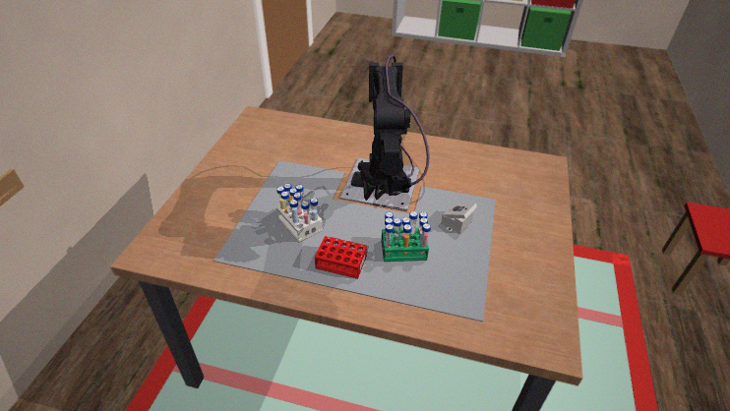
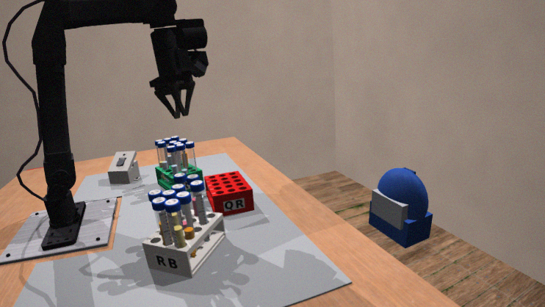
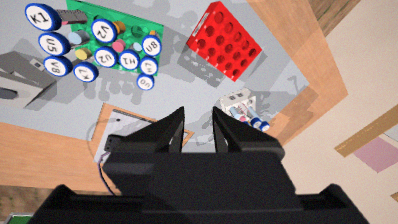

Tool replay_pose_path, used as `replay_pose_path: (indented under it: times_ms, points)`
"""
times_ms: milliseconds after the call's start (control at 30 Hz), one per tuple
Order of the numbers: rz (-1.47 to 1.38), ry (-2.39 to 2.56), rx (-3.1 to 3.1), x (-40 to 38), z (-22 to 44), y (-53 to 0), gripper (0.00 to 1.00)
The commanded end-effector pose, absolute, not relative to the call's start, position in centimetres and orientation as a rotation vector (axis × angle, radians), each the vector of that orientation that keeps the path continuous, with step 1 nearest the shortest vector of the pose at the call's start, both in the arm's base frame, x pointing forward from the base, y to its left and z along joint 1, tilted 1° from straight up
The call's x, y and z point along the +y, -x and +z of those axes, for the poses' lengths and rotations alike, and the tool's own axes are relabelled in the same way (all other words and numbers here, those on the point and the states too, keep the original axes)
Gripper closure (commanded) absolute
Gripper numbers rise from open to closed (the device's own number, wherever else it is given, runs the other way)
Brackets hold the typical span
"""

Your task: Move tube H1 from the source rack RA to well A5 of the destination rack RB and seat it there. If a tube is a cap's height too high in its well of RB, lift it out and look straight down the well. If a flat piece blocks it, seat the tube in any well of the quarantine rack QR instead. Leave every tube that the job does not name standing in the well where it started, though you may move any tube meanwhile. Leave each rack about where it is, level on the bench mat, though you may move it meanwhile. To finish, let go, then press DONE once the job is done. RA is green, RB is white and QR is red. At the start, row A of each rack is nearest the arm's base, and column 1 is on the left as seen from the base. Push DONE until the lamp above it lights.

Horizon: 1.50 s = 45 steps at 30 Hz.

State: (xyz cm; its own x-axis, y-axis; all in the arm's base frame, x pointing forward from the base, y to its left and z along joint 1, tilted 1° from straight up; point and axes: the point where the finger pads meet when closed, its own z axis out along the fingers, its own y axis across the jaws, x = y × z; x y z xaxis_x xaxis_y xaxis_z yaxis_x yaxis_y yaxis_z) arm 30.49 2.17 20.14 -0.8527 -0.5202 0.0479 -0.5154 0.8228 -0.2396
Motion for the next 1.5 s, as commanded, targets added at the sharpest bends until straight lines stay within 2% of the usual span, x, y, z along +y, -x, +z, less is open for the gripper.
replay_pose_path:
  times_ms: [0,467,667,1467]
  points:
    - [-0.304,0.662,3.043,1.1,20.6,-30.4,0.7]
    - [-0.117,0.073,3.127,-2.3,20.7,-30.1,0.7]
    - [-0.023,-0.226,3.127,-3.7,18.5,-29.2,0.7]
    - [-0.027,-0.209,3.08,-3.5,19.6,-30.0,0.7]
